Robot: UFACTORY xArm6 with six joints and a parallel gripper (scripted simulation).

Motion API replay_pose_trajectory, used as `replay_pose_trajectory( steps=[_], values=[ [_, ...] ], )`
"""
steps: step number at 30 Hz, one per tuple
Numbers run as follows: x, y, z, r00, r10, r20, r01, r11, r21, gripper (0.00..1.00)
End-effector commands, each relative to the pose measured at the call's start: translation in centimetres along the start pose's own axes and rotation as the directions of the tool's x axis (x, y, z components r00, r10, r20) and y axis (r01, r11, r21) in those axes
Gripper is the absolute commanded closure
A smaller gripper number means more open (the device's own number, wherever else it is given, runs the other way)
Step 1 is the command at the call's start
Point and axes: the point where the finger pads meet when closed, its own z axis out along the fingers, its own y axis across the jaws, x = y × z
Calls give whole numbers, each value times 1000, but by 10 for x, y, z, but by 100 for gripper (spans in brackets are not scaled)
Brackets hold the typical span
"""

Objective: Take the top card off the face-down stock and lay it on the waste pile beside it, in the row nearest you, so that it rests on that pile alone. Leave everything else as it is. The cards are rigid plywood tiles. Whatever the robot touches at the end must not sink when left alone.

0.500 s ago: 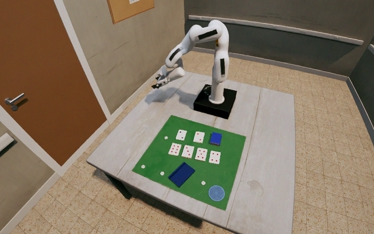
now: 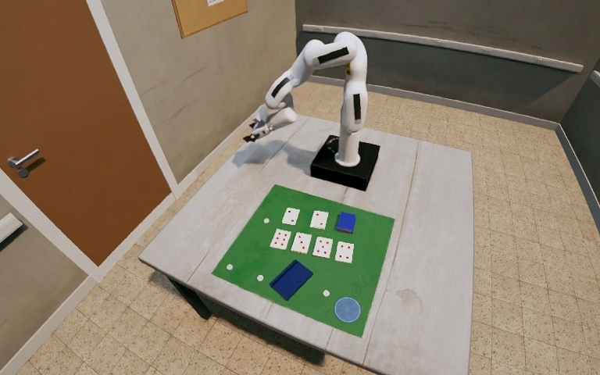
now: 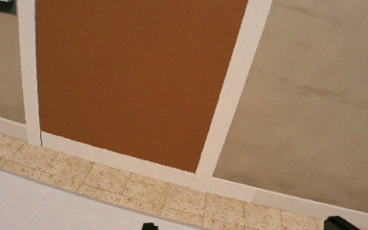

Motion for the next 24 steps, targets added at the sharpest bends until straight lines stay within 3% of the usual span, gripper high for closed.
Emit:
replay_pose_trajectory(
  steps=[1, 10, 17, 19, 21, 23, 24],
  values=[
    [2, 0, 0, 1000, 1, -3, -1, 1000, 0, 0],
    [0, -14, -4, 1000, -19, 8, 19, 1000, 8, 0],
    [-12, -75, -25, 992, -111, 62, 108, 993, 54, 0],
    [-12, -75, -25, 992, -111, 62, 108, 993, 54, 0],
    [-19, -101, -37, 984, -156, 87, 149, 986, 80, 0],
    [-19, -101, -37, 984, -156, 87, 149, 986, 80, 0],
    [-23, -115, -44, 978, -182, 100, 172, 980, 95, 0]
  ],
)
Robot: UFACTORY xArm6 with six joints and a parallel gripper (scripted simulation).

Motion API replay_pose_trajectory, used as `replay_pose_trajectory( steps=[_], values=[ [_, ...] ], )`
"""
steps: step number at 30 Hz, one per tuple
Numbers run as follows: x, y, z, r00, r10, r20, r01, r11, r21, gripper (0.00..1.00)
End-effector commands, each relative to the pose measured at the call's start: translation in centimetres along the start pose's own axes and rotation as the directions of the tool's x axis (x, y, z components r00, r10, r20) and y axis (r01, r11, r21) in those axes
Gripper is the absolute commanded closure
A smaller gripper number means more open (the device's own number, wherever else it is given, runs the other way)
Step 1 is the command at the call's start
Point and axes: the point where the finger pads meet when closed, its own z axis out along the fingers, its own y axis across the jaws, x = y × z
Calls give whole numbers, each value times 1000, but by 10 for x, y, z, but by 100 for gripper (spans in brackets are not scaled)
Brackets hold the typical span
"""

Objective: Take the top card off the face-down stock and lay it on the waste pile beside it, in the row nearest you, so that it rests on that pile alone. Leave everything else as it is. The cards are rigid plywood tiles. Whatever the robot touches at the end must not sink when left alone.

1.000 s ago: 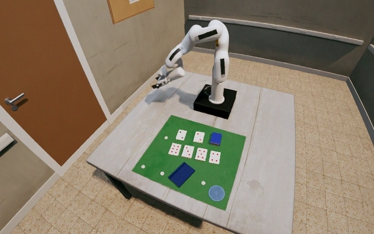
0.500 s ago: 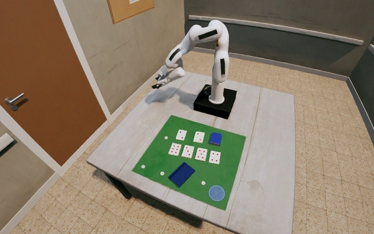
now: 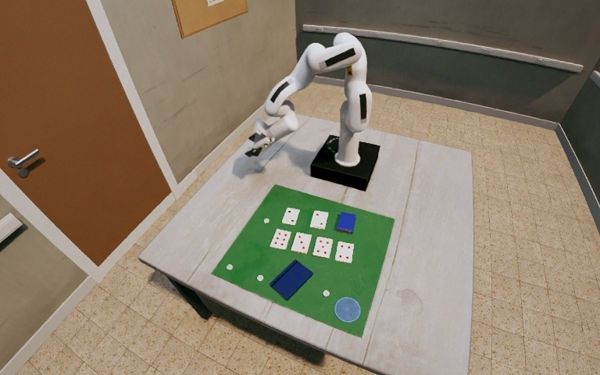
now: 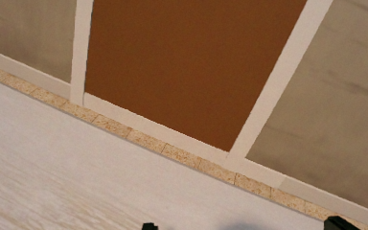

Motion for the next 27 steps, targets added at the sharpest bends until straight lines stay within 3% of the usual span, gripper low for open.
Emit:
replay_pose_trajectory(
  steps=[1, 4, 6, 9, 12, 15, 23, 24, 26, 27],
  values=[
    [-2, -27, -9, 999, -42, 34, 42, 999, 8, 0],
    [-10, -59, -23, 993, -100, 69, 97, 994, 42, 0],
    [-10, -59, -23, 993, -100, 69, 97, 994, 42, 0],
    [-21, -92, -40, 980, -167, 106, 159, 984, 86, 0],
    [-21, -92, -40, 980, -167, 106, 159, 984, 86, 0],
    [-36, -126, -61, 959, -244, 141, 225, 965, 138, 0],
    [-53, -158, -84, 929, -328, 173, 293, 935, 200, 0],
    [-63, -174, -97, 910, -371, 186, 326, 916, 234, 0],
    [-63, -174, -97, 910, -371, 186, 326, 916, 234, 0],
    [-74, -189, -111, 888, -416, 198, 359, 894, 269, 0]
  ],
)
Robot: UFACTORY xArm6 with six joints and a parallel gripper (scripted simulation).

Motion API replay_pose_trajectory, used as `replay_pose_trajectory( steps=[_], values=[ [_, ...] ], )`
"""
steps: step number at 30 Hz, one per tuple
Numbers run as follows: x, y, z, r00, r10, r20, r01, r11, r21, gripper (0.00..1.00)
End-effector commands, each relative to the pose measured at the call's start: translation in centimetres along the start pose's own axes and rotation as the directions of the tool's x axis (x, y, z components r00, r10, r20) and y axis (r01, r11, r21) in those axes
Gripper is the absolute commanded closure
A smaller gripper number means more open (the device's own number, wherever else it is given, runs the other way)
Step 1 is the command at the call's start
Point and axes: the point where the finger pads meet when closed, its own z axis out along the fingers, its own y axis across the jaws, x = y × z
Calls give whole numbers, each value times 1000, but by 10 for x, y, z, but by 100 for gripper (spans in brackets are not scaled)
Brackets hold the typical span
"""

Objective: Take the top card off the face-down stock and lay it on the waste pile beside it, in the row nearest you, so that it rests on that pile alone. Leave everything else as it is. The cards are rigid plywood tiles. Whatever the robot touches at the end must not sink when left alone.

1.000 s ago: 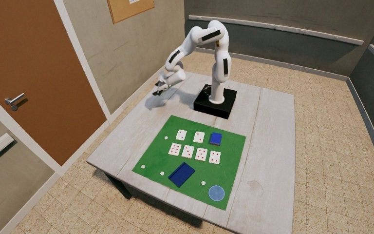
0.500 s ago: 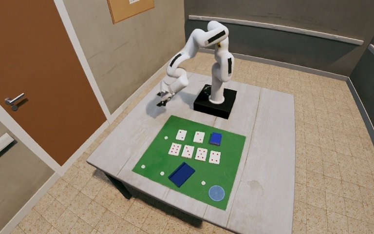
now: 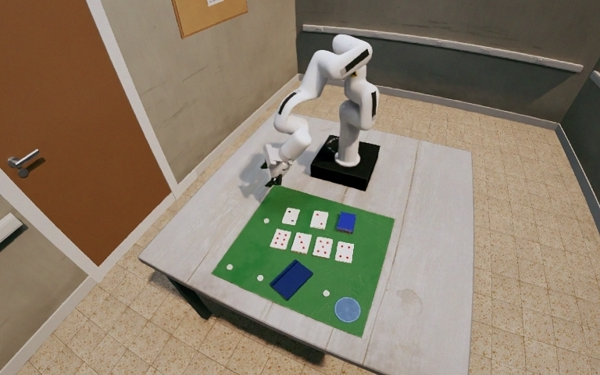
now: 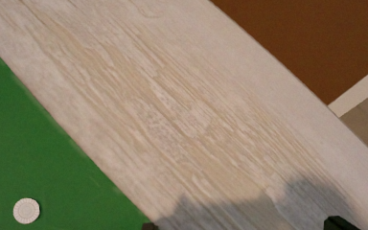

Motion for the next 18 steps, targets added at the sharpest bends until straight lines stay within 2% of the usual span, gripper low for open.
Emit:
replay_pose_trajectory(
  steps=[1, 2, 3, 5, 6, 8, 9, 11, 12, 14, 15, 18],
  values=[
    [-7, -32, -13, 996, -68, 48, 66, 997, 39, 0],
    [-7, -32, -13, 996, -68, 48, 66, 997, 39, 0],
    [-15, -51, -22, 991, -115, 69, 110, 991, 71, 0],
    [-15, -51, -22, 991, -115, 69, 110, 991, 71, 0],
    [-24, -70, -31, 983, -163, 88, 154, 983, 104, 0],
    [-24, -70, -31, 983, -163, 88, 154, 983, 104, 0],
    [-34, -88, -41, 972, -212, 104, 197, 971, 139, 0],
    [-34, -88, -41, 972, -212, 104, 197, 971, 139, 0],
    [-44, -106, -51, 958, -260, 118, 238, 955, 175, 0],
    [-44, -106, -51, 958, -260, 118, 238, 955, 175, 0],
    [-54, -122, -61, 943, -308, 129, 278, 937, 211, 0],
    [-66, -137, -71, 925, -355, 137, 315, 916, 247, 0]
  ],
)
